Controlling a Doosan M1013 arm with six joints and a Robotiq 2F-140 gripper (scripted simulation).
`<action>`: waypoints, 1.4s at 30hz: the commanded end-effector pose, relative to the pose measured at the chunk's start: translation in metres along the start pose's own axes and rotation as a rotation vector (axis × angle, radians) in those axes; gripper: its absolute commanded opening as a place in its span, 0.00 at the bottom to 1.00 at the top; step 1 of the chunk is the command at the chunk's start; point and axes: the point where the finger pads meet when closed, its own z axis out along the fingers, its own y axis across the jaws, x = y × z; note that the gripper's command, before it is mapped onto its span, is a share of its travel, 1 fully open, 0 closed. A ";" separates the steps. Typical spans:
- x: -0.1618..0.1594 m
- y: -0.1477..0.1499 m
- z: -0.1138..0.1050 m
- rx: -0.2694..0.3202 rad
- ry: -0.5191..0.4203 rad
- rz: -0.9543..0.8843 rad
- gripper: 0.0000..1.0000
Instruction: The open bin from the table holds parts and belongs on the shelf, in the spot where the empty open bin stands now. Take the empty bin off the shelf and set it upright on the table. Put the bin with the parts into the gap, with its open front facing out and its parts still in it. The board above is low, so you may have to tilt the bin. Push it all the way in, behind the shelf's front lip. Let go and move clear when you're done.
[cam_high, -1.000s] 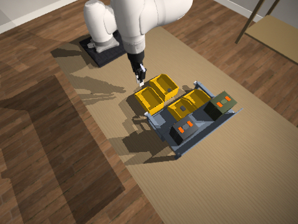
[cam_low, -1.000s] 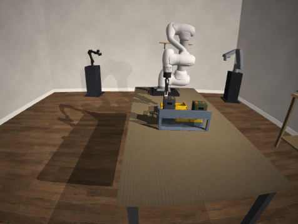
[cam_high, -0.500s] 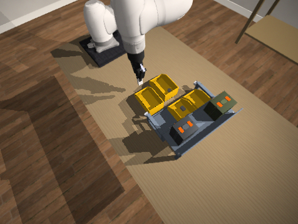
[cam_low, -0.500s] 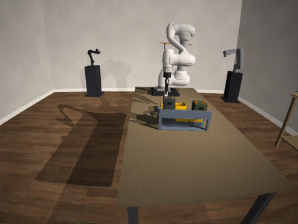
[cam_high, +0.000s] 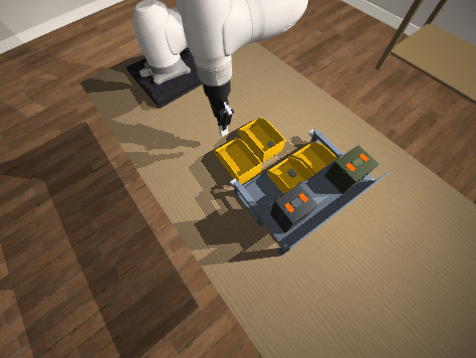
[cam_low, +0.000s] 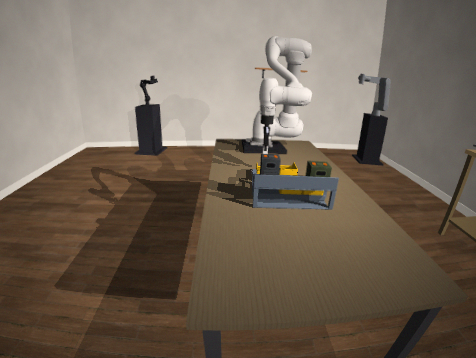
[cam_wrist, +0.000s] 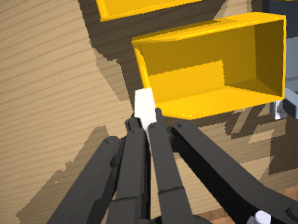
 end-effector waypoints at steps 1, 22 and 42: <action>0.000 0.000 0.000 0.000 0.000 -0.004 0.10; 0.005 0.011 -0.006 0.000 0.000 -0.582 0.10; 0.021 0.042 -0.024 0.019 -0.034 -1.685 0.10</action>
